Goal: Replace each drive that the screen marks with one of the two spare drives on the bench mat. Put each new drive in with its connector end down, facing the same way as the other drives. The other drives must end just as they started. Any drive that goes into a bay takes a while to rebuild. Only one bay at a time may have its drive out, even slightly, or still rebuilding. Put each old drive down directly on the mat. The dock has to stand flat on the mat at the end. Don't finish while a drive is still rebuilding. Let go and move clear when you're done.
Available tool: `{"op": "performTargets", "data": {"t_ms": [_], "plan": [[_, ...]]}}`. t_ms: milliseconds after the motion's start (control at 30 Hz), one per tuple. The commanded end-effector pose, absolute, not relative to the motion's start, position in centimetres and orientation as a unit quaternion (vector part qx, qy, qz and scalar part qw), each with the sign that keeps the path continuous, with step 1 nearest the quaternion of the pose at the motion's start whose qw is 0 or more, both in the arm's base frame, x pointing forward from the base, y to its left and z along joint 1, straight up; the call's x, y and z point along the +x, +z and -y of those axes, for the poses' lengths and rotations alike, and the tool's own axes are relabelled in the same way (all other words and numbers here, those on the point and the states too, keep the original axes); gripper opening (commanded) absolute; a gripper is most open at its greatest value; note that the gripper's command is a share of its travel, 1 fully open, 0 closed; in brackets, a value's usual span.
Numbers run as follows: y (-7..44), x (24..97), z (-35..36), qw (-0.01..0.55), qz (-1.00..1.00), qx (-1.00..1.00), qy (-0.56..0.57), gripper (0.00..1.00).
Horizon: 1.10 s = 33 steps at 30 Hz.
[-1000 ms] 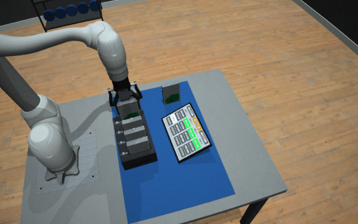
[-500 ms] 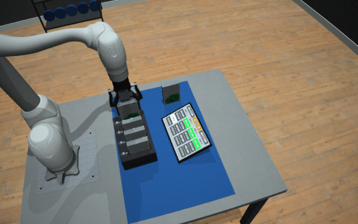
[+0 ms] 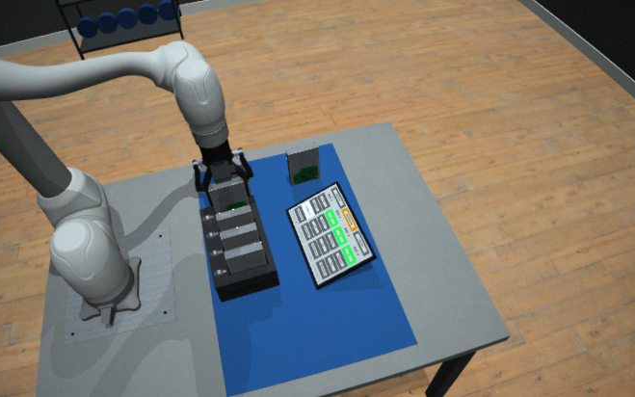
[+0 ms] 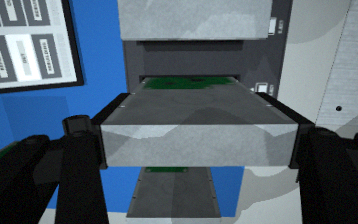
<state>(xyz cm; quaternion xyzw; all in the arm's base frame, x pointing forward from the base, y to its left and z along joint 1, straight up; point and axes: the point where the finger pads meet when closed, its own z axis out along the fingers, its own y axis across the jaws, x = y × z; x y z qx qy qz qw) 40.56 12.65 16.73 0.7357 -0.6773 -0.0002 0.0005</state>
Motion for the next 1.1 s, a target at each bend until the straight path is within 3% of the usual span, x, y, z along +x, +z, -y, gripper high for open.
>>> {"op": "performTargets", "data": {"t_ms": [0, 1067], "plan": [[16.5, 40.6, -12.7, 0.0, 0.677, 0.736, 0.0, 0.1], [13.8, 40.6, -12.7, 0.0, 0.677, 0.736, 0.0, 0.1]]}}
